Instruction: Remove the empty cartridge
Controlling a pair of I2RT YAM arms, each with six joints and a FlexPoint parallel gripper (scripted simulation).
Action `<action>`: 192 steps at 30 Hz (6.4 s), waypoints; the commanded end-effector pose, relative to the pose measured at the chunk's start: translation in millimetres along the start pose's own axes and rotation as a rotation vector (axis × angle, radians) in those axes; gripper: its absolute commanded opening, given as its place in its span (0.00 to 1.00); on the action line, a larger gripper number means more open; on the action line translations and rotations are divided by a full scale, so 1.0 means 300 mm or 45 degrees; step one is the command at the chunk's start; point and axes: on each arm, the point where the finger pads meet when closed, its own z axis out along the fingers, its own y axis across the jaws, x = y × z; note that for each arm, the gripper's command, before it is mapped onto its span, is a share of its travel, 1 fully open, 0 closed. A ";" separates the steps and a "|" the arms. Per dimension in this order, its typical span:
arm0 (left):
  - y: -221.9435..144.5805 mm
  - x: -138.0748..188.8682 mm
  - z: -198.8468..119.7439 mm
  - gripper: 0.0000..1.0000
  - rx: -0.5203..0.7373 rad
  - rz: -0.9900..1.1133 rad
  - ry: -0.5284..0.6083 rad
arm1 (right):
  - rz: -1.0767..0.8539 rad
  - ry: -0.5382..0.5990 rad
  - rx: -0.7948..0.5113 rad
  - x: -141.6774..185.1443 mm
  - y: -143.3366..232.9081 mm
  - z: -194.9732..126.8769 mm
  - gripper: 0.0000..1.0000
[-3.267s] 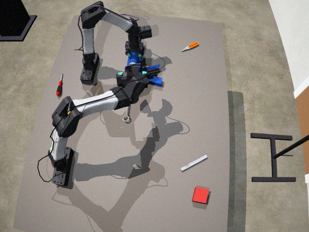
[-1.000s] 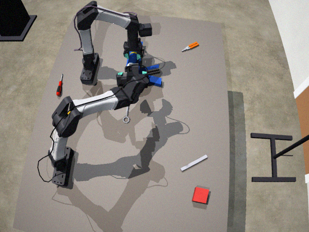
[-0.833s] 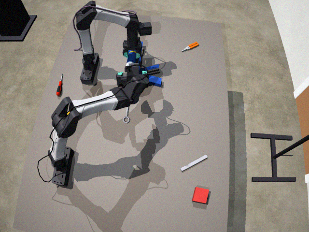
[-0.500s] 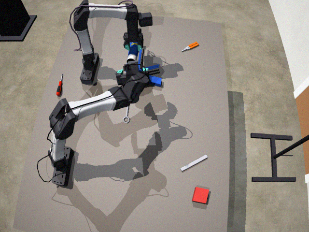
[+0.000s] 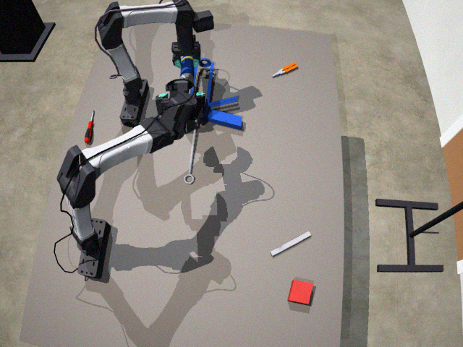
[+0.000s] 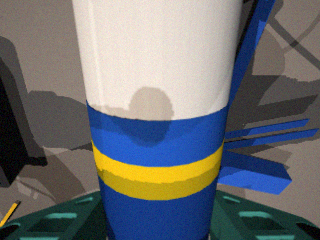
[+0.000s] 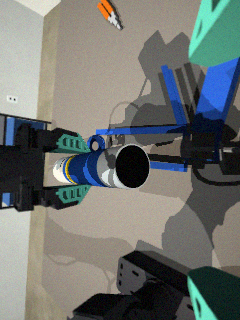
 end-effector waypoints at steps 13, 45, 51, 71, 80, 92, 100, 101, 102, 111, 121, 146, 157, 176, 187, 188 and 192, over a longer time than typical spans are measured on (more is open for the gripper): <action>0.398 -0.415 0.070 0.36 0.059 -0.418 -0.220 | 0.067 -0.001 0.186 -0.269 0.659 -0.116 1.00; 0.675 -0.701 0.154 0.36 0.107 -0.830 -0.319 | 0.053 -0.020 0.120 -0.267 0.879 -0.167 1.00; 0.676 -0.718 0.218 0.36 0.111 -0.837 -0.329 | 0.064 0.027 0.128 -0.219 0.873 -0.116 1.00; 0.680 -0.698 0.303 0.36 0.087 -0.845 -0.275 | 0.062 0.100 0.116 -0.102 0.867 0.069 1.00; 0.678 -0.683 0.309 0.44 0.074 -0.835 -0.252 | 0.061 0.082 0.117 -0.084 0.863 0.132 1.00; 0.678 -0.683 0.309 0.65 0.075 -0.835 -0.253 | 0.060 0.060 0.118 -0.066 0.859 0.186 1.00; 0.678 -0.683 0.309 0.78 0.075 -0.835 -0.253 | 0.059 0.035 0.119 -0.081 0.859 0.185 1.00; 0.678 -0.683 0.309 0.80 0.075 -0.835 -0.253 | 0.059 0.035 0.119 -0.081 0.859 0.185 1.00; 0.678 -0.683 0.309 0.82 0.075 -0.835 -0.253 | 0.059 0.035 0.119 -0.081 0.859 0.185 1.00; 0.689 -0.687 0.225 0.86 0.096 -0.829 -0.304 | 0.059 0.035 0.119 -0.081 0.859 0.185 1.00; 0.667 -0.662 0.080 0.86 0.101 -0.834 -0.311 | 0.059 0.033 0.119 -0.082 0.859 0.185 1.00; 0.676 -0.641 0.116 0.86 0.077 -0.838 -0.243 | 0.080 -0.018 0.053 -0.421 0.897 0.027 1.00; 0.677 -0.641 0.116 0.86 0.077 -0.839 -0.242 | 0.032 -0.014 0.089 -0.606 0.884 -0.011 1.00; 0.677 -0.640 0.113 0.86 0.073 -0.835 -0.249 | 0.041 -0.082 0.101 -0.761 0.884 -0.063 1.00; 0.677 -0.640 0.113 0.86 0.073 -0.835 -0.249 | 0.041 -0.079 0.101 -0.759 0.884 -0.063 1.00; 0.677 -0.640 0.113 0.86 0.073 -0.835 -0.249 | 0.041 -0.079 0.101 -0.759 0.884 -0.063 1.00; 0.677 -0.640 0.113 0.86 0.073 -0.835 -0.249 | 0.045 -0.106 0.116 -0.771 0.864 -0.084 1.00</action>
